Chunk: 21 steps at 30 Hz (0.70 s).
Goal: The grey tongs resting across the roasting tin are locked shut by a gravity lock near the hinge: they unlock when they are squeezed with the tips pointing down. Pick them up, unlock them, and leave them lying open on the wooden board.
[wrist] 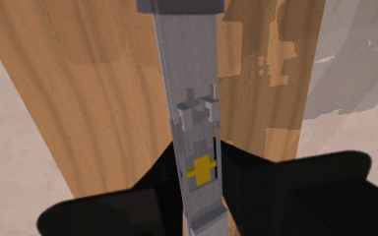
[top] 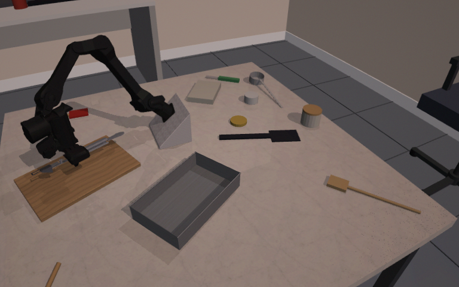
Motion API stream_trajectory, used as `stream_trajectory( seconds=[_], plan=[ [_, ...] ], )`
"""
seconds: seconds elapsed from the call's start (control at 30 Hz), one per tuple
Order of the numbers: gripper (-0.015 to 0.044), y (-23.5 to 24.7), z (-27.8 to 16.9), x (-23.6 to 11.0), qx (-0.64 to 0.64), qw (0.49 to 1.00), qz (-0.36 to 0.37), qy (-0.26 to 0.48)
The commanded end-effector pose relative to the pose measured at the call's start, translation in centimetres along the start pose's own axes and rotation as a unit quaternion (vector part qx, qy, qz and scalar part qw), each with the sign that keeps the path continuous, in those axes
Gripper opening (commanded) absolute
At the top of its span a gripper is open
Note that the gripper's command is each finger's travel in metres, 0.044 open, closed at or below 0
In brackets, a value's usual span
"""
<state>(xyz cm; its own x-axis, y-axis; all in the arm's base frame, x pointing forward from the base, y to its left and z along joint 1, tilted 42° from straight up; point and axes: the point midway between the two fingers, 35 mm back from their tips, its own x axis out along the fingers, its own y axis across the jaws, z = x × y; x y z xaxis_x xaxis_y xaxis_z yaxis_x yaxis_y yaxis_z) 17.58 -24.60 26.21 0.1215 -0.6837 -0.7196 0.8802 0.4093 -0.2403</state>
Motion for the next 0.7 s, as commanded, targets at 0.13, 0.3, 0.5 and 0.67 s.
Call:
stream_trajectory(
  seconds=[0.13,0.3,0.5,0.67],
  plan=[
    [0.0034,0.0,0.01,-0.02,0.0,1.0,0.0,0.0],
    [0.0165,0.0,0.01,-0.02,0.0,1.0,0.0,0.0],
    [0.0323,0.0,0.01,-0.02,0.0,1.0,0.0,0.0],
    [0.044,0.0,0.01,-0.02,0.0,1.0,0.0,0.0]
  ],
)
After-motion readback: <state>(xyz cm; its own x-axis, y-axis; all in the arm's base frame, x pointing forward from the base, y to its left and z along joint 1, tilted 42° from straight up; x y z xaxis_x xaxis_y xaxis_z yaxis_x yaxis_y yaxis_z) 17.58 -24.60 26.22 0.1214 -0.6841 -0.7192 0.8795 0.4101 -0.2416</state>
